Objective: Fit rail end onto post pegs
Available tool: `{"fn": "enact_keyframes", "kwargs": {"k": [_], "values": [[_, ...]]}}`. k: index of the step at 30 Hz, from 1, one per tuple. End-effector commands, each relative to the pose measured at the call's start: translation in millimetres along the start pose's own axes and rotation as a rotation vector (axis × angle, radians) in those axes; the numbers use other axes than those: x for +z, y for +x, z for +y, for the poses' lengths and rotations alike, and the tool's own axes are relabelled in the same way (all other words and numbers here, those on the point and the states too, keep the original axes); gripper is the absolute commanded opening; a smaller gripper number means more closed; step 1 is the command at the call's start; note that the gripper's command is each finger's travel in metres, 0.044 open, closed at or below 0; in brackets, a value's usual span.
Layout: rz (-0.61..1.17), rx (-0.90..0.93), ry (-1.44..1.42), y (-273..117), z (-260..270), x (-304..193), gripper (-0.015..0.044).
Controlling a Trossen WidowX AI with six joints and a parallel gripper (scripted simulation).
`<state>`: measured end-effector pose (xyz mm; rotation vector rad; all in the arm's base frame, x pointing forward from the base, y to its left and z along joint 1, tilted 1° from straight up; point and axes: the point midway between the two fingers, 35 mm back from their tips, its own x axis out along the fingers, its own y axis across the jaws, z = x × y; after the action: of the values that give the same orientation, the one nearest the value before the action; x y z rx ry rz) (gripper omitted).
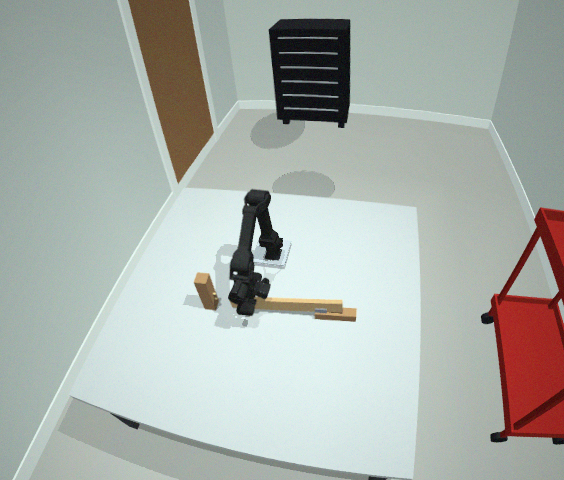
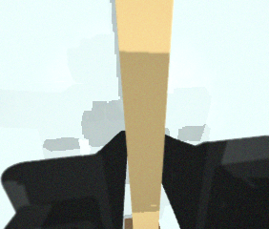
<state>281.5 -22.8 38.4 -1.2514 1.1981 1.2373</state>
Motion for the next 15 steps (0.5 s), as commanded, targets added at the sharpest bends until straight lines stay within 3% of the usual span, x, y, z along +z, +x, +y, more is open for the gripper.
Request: {"fn": "enact_keyframes", "kwargs": {"k": [1,15], "values": [[-0.003,-0.018,-0.004,-7.3,-4.9,0.3,0.0],[-0.003,-0.018,-0.004,-14.4,-6.3,0.3,0.0]]}}
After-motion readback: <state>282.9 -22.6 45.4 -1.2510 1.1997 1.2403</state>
